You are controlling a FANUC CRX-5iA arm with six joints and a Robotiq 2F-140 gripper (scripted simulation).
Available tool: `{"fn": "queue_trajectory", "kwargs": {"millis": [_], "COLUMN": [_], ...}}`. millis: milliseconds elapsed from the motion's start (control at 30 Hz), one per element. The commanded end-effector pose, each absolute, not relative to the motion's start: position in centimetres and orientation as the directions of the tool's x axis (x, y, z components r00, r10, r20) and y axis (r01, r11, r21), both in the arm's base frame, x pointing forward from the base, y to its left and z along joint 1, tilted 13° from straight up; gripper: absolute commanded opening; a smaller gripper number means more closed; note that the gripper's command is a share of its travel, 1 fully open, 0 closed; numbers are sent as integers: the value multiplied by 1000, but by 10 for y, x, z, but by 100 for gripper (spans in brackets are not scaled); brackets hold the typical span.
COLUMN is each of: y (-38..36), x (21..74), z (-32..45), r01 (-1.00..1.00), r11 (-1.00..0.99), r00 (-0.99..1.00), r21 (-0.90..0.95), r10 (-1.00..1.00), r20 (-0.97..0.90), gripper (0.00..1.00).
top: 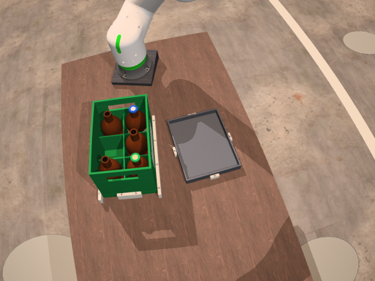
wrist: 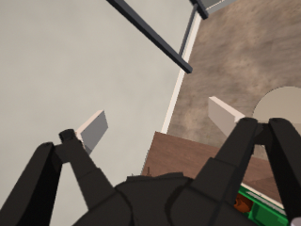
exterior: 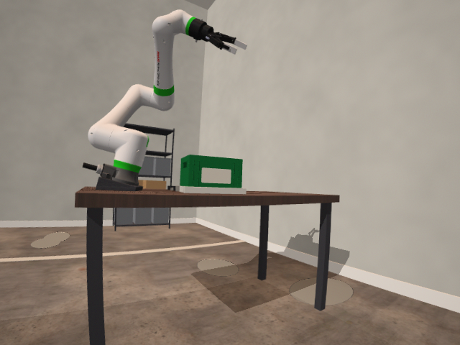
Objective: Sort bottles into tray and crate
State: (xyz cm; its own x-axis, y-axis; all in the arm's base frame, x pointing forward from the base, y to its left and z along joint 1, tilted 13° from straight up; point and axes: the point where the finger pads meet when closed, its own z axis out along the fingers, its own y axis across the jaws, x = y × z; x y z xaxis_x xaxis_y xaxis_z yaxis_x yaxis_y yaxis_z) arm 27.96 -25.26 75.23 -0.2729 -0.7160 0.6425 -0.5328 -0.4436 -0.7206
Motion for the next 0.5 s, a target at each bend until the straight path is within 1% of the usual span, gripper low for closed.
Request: {"fn": "queue_trajectory", "kwargs": {"millis": [0, 467], "y": [-242, -222], "x": [275, 278], "z": [741, 714], "r01": [-565, -636], "r11": [-409, -327], "r00": [-253, -220], "r21": [-716, -699], "r10": [-740, -791], "r20": [623, 571], "gripper": [100, 100]}}
